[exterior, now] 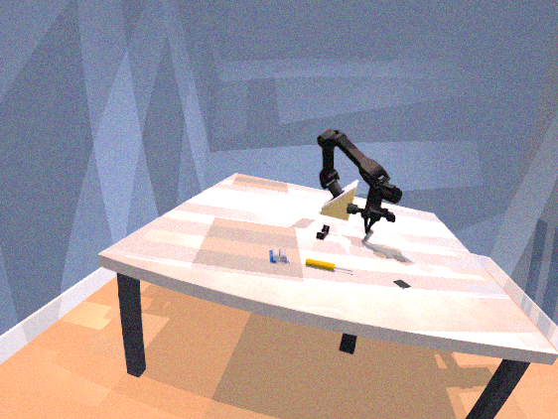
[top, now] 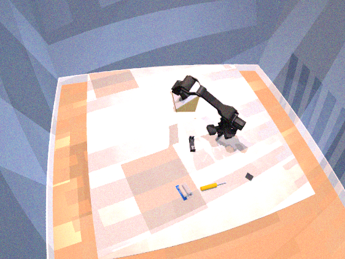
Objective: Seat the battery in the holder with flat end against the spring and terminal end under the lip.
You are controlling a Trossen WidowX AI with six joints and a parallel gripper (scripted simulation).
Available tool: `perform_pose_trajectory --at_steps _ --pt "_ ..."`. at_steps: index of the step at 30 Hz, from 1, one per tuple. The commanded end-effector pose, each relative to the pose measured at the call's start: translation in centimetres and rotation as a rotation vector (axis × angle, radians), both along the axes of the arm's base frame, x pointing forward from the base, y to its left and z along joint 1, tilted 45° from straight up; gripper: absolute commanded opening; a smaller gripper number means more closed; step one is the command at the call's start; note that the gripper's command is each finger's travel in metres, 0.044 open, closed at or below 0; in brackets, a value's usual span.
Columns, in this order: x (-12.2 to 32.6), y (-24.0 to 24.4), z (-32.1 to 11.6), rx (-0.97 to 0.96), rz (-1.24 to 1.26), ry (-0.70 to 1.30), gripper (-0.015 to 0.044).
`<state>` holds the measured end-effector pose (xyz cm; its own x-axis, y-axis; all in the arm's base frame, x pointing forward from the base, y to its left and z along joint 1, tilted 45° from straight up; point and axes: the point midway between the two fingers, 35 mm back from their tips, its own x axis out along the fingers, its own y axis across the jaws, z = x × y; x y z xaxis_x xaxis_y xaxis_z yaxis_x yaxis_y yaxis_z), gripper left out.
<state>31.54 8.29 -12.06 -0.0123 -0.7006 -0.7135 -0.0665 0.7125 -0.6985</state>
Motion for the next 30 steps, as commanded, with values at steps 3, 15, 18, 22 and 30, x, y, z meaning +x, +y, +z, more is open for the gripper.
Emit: perform_pose_trajectory --at_steps 3,15,18,22,30 --pt "-0.4 0.6 -1.0 0.0 -0.007 0.009 0.0" --pt "-0.5 1.3 -1.7 0.0 -0.008 0.009 0.0" --pt "-0.3 1.7 -1.2 0.0 -0.002 0.005 0.0" --pt "-0.1 4.2 1.1 0.003 -0.004 0.007 0.0" --pt "-0.4 7.0 4.0 0.003 -0.007 0.01 0.0"
